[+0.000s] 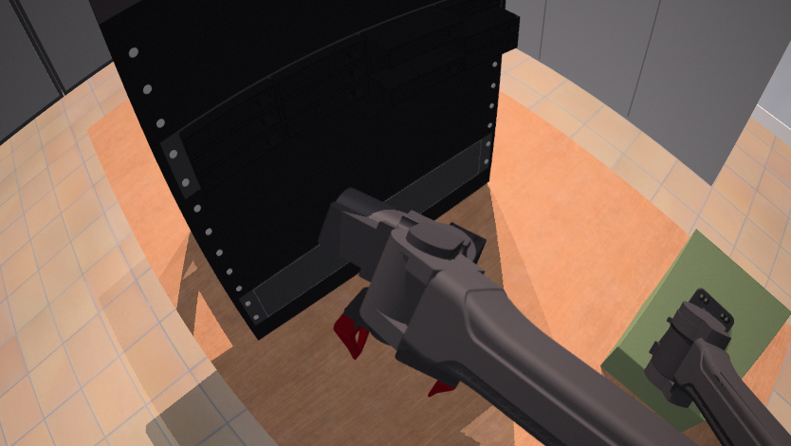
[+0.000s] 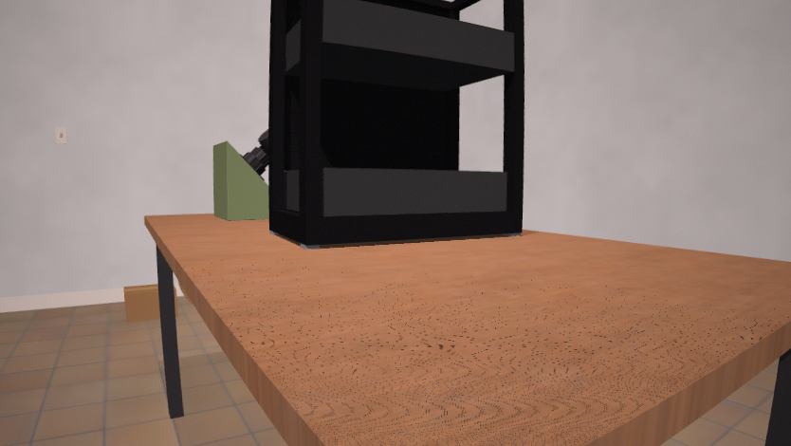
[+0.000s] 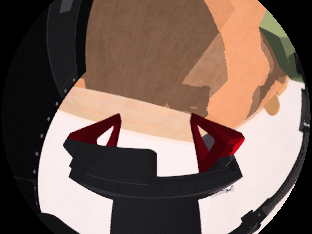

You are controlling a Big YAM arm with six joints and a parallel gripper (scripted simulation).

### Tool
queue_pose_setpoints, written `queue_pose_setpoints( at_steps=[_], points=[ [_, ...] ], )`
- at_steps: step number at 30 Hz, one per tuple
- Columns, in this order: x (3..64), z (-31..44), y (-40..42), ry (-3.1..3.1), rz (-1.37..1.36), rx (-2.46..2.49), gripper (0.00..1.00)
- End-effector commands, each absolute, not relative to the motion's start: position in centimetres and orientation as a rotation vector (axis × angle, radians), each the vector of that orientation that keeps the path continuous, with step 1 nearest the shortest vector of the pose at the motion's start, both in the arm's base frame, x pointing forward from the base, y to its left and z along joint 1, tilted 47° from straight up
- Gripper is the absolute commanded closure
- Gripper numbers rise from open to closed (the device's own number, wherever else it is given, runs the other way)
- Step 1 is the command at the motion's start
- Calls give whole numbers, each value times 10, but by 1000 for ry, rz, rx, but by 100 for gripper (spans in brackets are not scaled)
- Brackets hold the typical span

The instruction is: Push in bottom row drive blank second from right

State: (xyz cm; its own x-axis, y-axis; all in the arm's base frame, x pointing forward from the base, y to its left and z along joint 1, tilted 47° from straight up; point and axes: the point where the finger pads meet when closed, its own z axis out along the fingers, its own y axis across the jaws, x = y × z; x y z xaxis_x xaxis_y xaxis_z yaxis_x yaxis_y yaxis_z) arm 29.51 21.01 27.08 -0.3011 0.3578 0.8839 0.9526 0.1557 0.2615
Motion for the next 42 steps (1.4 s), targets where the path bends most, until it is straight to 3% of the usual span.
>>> queue_pose_setpoints(
  at_steps=[1,42],
  points=[
    [298,276,204,-1820,-1199,-1220,0],
    [322,258,105,-2628,-1821,-846,0]
  ],
)
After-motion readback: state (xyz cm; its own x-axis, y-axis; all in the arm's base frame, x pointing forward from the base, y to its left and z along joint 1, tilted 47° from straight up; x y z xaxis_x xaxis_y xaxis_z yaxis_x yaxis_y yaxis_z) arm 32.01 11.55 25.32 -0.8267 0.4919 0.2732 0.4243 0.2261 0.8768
